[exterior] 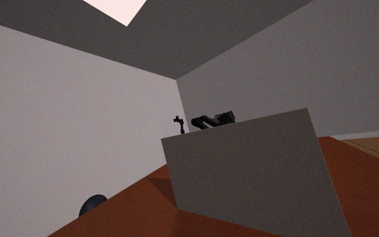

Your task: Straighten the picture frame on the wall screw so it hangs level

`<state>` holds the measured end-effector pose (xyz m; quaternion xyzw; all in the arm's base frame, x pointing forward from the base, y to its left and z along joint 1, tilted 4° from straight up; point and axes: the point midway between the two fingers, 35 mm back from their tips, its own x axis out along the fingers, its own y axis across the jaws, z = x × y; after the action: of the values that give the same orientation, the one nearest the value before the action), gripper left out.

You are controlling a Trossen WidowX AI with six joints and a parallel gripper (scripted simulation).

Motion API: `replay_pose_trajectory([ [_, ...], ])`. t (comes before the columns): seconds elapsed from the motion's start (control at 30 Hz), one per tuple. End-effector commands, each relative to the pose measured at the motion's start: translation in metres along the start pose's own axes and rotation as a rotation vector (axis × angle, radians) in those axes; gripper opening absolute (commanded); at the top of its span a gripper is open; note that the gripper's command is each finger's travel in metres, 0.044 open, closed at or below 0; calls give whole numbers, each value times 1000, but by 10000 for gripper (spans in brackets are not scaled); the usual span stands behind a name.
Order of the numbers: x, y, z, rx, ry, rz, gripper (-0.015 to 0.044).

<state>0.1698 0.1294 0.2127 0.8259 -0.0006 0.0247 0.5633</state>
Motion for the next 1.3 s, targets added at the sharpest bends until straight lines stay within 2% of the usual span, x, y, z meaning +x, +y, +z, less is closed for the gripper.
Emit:
replay_pose_trajectory([
  [0.0,0,0,1,4,-5,1,260],
  [0.1,10,-5,-3,0,2,10,260],
  [0.4,74,-38,9,4,-2,9,260],
  [1.07,83,-38,8,4,-2,9,260],
  [1.27,137,-36,5,4,1,14,260],
])
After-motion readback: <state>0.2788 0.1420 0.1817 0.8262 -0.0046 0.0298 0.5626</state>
